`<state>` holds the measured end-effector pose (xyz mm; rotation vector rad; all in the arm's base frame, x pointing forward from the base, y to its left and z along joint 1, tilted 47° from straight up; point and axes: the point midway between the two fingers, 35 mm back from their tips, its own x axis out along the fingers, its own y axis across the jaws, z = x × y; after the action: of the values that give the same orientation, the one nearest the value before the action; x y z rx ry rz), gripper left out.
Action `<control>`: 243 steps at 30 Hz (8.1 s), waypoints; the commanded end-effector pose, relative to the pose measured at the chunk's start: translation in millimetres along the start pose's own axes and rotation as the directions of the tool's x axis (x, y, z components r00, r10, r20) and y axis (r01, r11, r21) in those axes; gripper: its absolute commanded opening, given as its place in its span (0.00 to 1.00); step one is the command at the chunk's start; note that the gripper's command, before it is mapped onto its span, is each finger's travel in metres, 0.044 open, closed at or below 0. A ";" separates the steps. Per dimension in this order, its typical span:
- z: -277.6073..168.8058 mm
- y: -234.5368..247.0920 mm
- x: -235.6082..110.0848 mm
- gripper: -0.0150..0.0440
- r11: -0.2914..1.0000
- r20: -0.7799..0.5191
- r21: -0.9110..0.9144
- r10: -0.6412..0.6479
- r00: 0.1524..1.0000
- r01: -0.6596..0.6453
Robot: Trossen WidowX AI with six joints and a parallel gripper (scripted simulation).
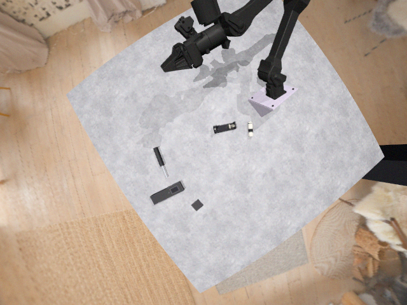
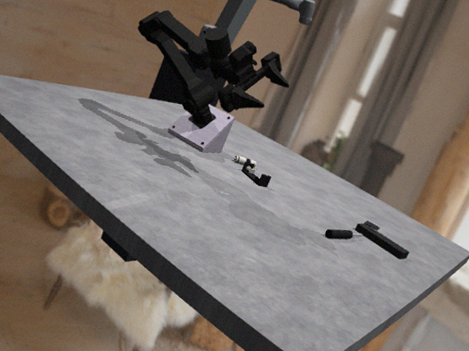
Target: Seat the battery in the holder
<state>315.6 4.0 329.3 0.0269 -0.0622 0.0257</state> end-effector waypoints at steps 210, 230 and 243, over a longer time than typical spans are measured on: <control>-318.5 -2.3 -70.2 0.37 -0.686 -0.488 0.658 -0.703 0.517 -0.311; -324.2 -3.6 -85.2 0.37 -0.693 -0.482 0.654 -0.690 0.540 -0.303; -326.5 -2.3 -93.6 0.37 -0.703 -0.493 0.647 -0.681 0.541 -0.296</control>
<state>247.8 10.6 0.4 2.3646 -0.7820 -0.9547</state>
